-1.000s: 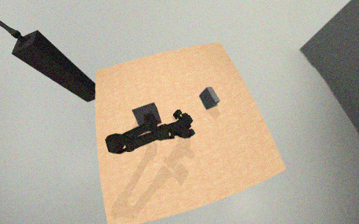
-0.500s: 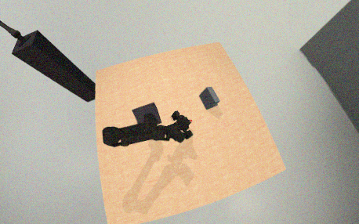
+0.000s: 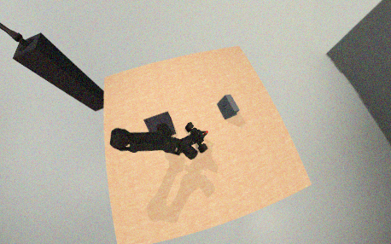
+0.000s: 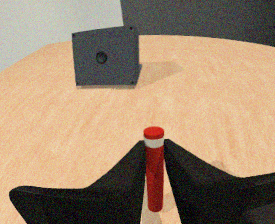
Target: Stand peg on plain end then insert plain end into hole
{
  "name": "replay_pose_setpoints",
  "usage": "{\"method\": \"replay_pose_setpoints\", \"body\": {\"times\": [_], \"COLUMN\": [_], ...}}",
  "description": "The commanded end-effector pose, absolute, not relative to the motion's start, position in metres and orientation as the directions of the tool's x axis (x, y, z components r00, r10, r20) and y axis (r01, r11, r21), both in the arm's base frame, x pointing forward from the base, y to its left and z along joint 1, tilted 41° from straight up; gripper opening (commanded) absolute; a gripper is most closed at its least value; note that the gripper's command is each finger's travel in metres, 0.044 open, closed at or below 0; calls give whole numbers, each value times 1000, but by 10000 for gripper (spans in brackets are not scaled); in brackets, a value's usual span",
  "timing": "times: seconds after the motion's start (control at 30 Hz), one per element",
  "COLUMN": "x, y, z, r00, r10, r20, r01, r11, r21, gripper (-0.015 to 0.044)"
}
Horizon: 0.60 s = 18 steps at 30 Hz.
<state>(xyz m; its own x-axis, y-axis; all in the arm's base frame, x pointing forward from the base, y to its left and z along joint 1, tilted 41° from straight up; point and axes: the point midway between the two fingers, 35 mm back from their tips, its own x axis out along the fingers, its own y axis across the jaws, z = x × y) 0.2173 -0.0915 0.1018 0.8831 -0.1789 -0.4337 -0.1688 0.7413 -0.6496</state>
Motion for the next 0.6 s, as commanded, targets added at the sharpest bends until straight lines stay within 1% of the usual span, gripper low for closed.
{"method": "replay_pose_setpoints", "body": {"times": [0.0,0.57], "x": [214,203], "y": [-91,-93], "z": [101,101], "r00": [901,949], "r10": [-148,-50], "r20": [-408,-311], "r01": [-174,-176], "r11": [737,735], "r21": [-653,-654], "gripper": [49,49]}}
